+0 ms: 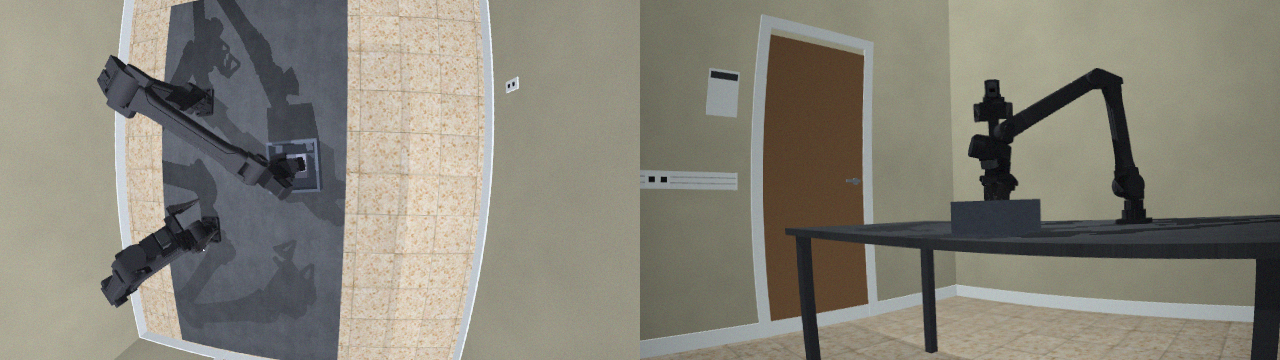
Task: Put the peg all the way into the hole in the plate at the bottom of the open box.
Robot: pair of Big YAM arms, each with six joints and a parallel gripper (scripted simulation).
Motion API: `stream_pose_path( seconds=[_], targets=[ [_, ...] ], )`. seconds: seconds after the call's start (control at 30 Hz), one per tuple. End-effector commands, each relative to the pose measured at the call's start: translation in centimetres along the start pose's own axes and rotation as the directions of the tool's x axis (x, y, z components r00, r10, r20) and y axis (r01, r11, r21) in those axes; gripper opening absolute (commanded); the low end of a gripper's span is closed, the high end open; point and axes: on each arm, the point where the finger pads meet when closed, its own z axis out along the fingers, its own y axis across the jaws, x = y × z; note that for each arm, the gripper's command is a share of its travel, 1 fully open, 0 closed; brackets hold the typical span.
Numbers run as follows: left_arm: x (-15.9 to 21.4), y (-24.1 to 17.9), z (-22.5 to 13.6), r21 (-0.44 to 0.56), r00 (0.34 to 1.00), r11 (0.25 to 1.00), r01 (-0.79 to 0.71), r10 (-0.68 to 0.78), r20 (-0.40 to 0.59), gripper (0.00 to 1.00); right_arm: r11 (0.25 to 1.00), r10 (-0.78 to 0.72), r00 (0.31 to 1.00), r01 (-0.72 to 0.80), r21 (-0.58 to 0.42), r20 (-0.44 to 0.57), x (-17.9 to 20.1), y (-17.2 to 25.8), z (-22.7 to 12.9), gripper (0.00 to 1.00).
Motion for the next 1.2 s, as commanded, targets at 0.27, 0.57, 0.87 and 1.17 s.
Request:
stream_pose_path(
  seconds=[0.27,0.57,0.87,1.17],
  targets=[
    [-1.5,-0.8,-1.2,0.023,1.0,1.0,0.014,-0.014,0.011,0.07,1.0,0.001,0.999,-0.001,0.002,0.041,-2.0,-0.1,-1.0,1.0],
    [-2.8,-0.7,-3.4,0.054,0.999,0.998,0.02,-0.022,0.041,0.37,1.0,0.001,0.999,-0.001,0.002,0.041,-2.0,-0.1,-1.0,1.0],
    [-2.2,-1.5,-5.8,0.07,0.999,0.997,0.023,-0.026,0.046,0.37,1.0,0.001,0.999,-0.001,0.002,0.041,-2.0,-0.1,-1.0,1.0],
    [-2.1,0.3,-5.4,0.115,0.957,0.955,-0.274,0.258,0.132,1.0,1.0,0.001,0.999,-0.001,0.002,0.041,-2.0,-0.1,-1.0,1.0]
  ],
)
